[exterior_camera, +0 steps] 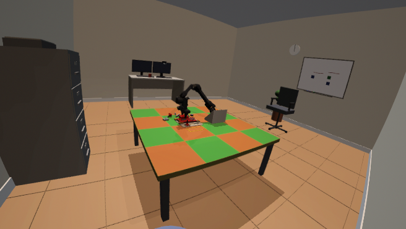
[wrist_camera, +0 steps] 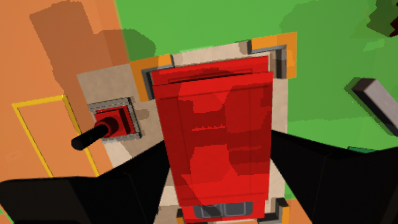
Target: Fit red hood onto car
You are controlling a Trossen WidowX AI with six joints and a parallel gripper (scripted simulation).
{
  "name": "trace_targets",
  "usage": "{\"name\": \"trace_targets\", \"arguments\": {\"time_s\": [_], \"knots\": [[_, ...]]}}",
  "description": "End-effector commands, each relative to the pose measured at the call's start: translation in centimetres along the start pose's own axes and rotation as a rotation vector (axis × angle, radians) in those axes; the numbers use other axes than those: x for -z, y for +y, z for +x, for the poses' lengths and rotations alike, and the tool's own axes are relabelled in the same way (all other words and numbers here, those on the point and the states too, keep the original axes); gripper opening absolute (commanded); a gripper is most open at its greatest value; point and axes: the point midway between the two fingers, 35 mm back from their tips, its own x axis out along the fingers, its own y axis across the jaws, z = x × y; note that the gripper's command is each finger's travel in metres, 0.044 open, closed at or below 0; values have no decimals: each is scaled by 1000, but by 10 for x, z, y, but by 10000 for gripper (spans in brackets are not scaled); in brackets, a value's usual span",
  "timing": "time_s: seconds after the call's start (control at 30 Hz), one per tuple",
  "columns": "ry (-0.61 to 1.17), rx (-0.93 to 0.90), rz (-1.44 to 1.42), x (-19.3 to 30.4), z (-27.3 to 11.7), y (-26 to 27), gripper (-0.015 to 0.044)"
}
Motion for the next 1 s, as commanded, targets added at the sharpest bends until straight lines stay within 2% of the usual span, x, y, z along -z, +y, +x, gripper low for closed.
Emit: {"name": "trace_targets", "arguments": {"time_s": [0.0, 0.97], "knots": [[0, 3, -3, 0, 2, 0, 0], [-1, 3, -3, 0, 11, 0, 0]]}}
